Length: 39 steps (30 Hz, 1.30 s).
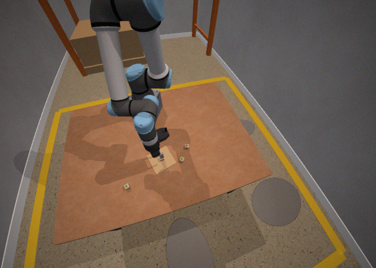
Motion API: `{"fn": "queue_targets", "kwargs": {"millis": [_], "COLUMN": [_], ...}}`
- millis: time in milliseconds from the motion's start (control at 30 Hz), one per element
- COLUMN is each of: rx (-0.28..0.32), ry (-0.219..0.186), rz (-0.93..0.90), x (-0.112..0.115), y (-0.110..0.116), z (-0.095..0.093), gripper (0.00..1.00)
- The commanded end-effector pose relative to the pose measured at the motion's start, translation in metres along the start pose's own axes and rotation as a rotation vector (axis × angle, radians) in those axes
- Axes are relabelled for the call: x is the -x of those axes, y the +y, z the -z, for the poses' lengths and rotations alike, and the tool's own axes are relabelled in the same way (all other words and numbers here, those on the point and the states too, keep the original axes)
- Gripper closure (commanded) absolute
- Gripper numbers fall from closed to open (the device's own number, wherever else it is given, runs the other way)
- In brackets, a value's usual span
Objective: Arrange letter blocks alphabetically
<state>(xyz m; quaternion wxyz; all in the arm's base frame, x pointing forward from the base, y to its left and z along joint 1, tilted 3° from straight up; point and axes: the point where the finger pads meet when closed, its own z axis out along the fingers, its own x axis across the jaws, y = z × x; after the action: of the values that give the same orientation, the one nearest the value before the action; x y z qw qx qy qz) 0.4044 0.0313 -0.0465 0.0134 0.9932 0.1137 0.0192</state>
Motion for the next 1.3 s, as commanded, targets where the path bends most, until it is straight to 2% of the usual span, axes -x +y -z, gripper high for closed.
{"fn": "queue_targets", "kwargs": {"millis": [0,867,1267], "rx": [0.000,0.000,0.000], "ry": [0.001,0.001,0.001], "rz": [0.000,0.000,0.000], "x": [0.000,0.000,-0.001], "y": [0.000,0.000,0.000], "z": [-0.004,-0.039,-0.046], "gripper": [0.00,0.00,0.00]}}
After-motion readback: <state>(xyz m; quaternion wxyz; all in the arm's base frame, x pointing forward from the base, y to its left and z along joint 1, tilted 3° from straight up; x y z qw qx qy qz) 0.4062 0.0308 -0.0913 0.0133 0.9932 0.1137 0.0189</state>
